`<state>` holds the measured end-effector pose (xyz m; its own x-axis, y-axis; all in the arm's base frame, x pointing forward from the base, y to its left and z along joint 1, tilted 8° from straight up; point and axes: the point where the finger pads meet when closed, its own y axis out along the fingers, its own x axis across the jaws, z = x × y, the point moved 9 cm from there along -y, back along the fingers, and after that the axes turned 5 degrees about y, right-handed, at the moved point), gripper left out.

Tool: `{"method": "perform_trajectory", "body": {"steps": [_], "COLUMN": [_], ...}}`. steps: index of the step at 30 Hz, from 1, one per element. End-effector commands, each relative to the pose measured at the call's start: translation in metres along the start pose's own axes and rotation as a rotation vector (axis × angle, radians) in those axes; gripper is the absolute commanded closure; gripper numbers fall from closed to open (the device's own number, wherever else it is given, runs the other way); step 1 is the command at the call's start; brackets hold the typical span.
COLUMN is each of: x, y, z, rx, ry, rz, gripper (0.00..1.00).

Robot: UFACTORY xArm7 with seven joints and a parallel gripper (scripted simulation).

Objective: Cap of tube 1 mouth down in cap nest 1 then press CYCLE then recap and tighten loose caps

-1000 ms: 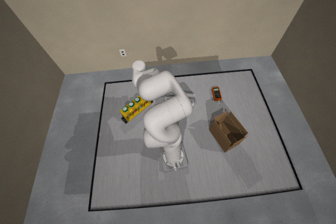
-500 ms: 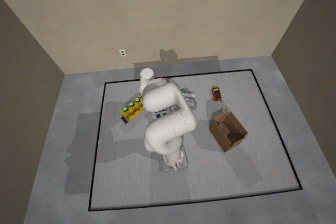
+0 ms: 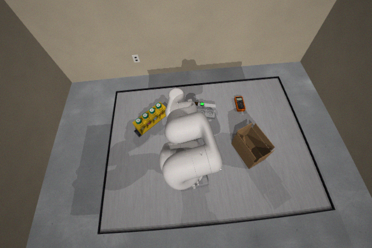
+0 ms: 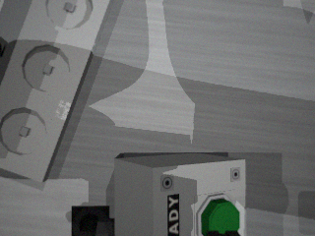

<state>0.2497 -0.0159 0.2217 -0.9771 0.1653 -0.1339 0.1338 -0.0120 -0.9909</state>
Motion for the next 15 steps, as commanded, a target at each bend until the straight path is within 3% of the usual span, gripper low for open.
{"method": "perform_trajectory", "body": {"steps": [1,10,15], "x": [0.008,0.008,0.008], "y": [0.0,0.0,0.015], "z": [0.009,0.009,0.009], "rx": [-0.001,-0.001,-0.001], "ry": [-0.001,-0.001,-0.001], "rz": [0.01,0.01,0.01], "gripper": [1.0,1.0,1.0]}}
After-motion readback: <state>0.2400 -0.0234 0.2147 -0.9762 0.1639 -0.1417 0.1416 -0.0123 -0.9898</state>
